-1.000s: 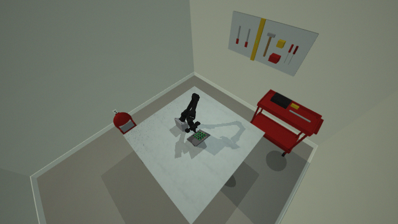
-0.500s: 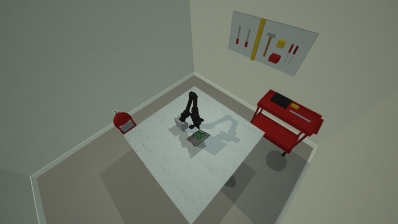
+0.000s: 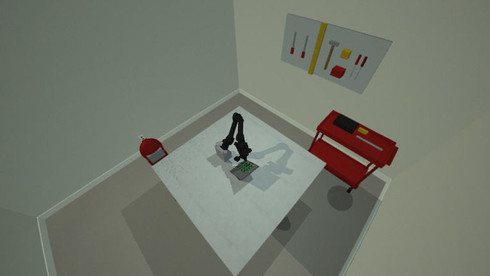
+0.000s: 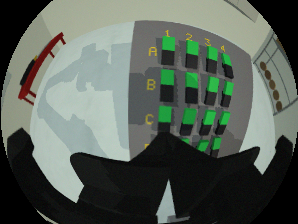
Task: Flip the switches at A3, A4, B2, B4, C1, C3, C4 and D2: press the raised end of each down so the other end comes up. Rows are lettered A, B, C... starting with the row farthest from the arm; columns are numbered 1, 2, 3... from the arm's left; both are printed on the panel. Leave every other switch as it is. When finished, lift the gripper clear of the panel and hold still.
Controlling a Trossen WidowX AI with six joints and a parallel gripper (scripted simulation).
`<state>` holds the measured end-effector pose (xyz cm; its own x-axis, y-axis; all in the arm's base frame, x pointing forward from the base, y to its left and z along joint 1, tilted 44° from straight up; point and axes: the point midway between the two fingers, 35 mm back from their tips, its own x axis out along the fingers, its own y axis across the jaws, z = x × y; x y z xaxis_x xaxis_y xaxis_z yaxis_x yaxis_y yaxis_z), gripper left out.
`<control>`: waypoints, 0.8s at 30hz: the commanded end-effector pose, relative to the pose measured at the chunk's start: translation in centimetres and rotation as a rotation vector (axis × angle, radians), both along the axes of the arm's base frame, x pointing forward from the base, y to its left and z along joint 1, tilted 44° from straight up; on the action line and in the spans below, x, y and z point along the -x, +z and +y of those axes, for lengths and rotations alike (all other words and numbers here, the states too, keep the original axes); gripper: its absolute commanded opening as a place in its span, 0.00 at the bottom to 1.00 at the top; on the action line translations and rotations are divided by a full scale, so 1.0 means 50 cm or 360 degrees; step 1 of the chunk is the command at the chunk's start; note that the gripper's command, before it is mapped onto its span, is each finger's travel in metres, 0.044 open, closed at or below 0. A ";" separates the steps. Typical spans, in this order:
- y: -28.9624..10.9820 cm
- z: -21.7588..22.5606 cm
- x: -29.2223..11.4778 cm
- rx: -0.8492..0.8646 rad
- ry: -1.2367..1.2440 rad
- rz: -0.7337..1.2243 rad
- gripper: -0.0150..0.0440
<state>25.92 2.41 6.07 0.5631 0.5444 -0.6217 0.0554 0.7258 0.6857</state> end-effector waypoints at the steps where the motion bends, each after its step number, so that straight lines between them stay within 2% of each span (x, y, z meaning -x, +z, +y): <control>1: -0.010 0.004 0.000 -0.0004 -0.0005 0.0020 0.25; 24: -0.025 0.017 -0.013 -0.0004 -0.0005 0.0020 0.25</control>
<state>26.57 3.31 4.89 0.5571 0.5472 -0.6247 0.0598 0.7239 0.6873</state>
